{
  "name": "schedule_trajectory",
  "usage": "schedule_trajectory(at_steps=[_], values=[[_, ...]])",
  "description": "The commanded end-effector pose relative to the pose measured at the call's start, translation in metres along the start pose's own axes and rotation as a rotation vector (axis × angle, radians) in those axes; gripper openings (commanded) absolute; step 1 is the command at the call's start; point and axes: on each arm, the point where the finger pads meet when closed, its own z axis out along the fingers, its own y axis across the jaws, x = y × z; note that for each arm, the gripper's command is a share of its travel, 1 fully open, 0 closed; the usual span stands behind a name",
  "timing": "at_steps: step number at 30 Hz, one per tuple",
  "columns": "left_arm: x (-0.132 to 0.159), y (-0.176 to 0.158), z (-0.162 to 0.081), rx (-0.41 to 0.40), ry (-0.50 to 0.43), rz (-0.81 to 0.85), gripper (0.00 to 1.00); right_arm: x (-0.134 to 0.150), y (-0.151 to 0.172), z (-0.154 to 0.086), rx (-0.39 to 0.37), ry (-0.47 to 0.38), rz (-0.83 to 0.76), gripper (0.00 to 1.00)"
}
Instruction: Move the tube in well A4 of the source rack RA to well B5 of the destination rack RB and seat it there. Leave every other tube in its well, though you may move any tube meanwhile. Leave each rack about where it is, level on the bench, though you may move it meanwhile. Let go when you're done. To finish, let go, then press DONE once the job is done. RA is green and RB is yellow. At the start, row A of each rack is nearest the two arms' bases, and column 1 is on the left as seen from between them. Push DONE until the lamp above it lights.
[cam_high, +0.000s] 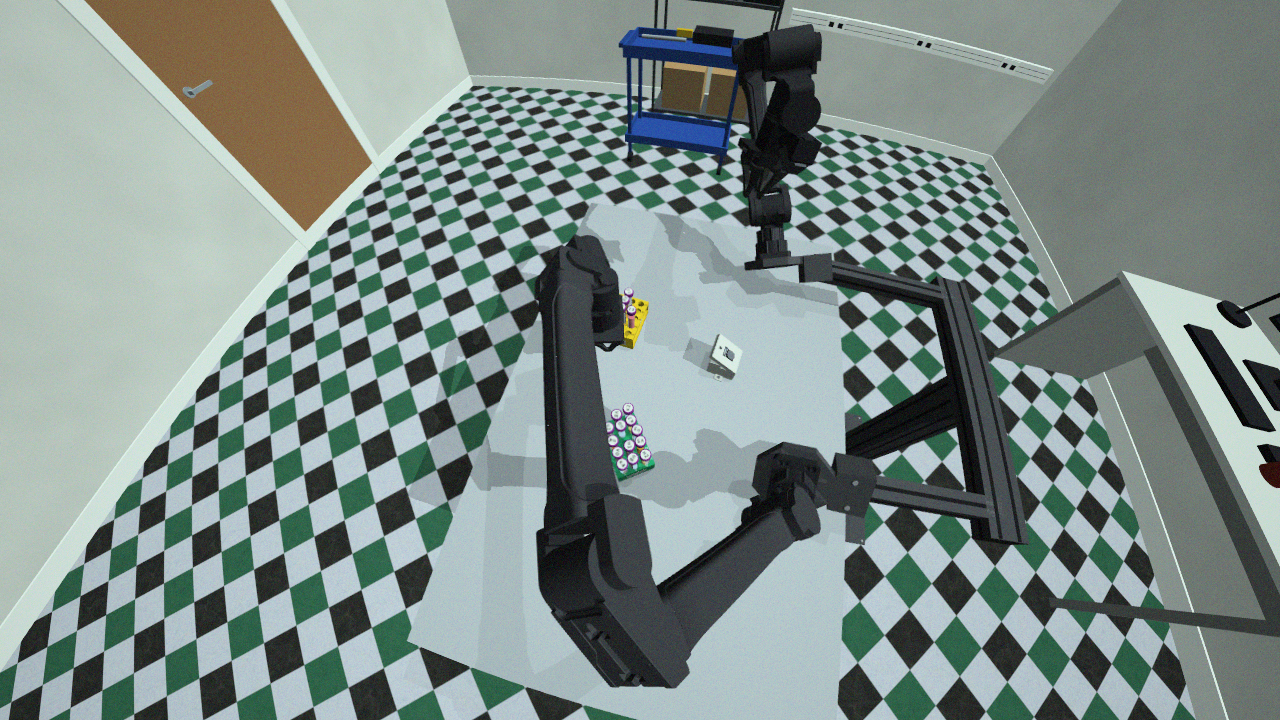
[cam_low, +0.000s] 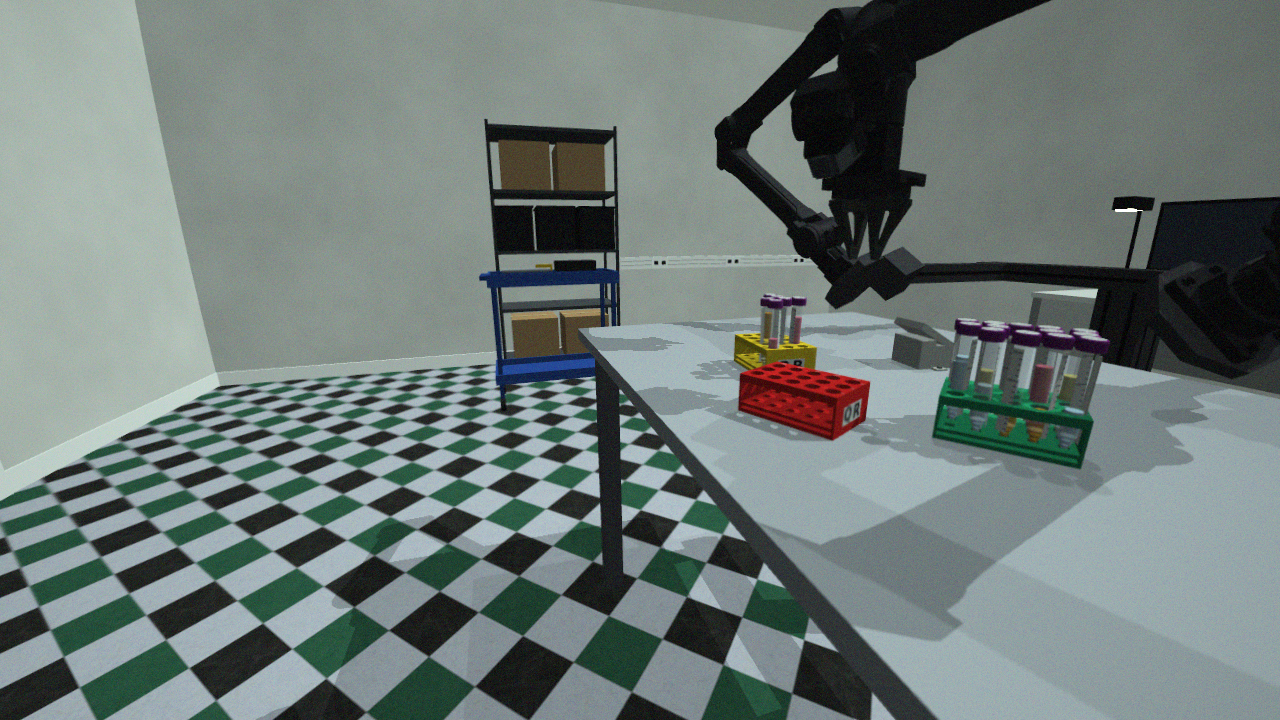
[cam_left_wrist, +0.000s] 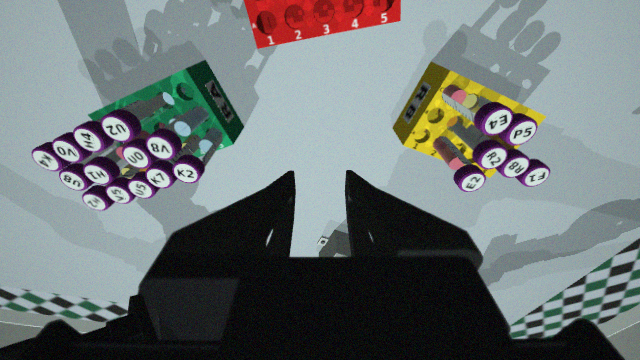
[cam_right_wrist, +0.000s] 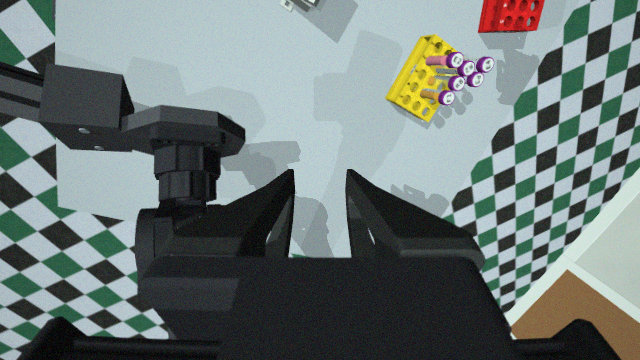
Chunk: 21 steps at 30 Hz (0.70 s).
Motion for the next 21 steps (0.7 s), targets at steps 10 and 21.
schedule_trajectory(at_steps=[10,21], values=[[-0.0108,-0.0036,0.0084,0.007,0.009,-0.051,0.30,-0.0050,-0.0056,-0.0110,0.009,-0.029,0.011,0.30],[-0.0108,-0.0036,0.0084,0.007,0.009,-0.051,0.30,-0.0050,-0.0056,-0.0110,0.009,-0.029,0.011,0.30]])
